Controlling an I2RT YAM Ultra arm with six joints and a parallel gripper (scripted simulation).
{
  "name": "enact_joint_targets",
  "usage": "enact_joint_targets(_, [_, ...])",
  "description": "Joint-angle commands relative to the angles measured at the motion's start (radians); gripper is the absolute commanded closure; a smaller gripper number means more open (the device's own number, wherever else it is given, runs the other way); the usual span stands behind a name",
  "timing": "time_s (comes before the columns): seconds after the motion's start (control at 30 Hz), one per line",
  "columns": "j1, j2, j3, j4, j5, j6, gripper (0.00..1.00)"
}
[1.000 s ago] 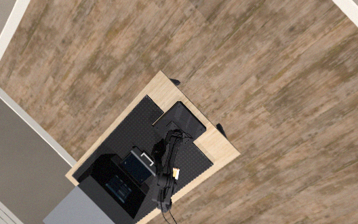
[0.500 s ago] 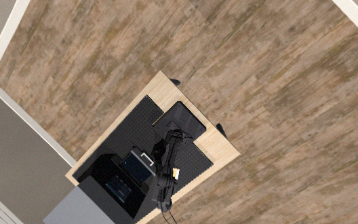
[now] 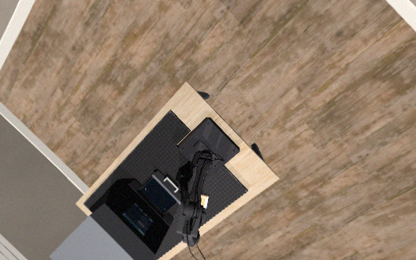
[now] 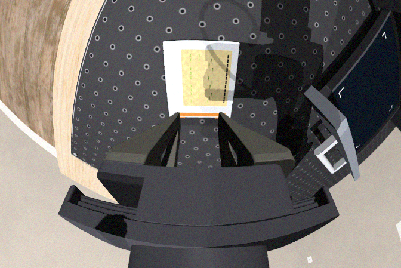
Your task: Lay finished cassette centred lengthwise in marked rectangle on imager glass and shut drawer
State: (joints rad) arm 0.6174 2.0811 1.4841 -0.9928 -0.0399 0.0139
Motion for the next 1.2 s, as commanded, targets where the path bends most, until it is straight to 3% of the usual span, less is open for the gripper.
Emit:
enact_joint_targets(0.0, [-0.005, -0.023, 0.034, -0.012, 0.003, 0.012, 0.65])
enact_joint_targets(0.03, [-0.005, -0.023, 0.034, -0.012, 0.003, 0.012, 0.65])
enact_joint_targets(0.07, [-0.005, -0.023, 0.034, -0.012, 0.003, 0.012, 0.0])
enact_joint_targets(1.17, [-0.005, -0.023, 0.034, -0.012, 0.003, 0.012, 0.0])
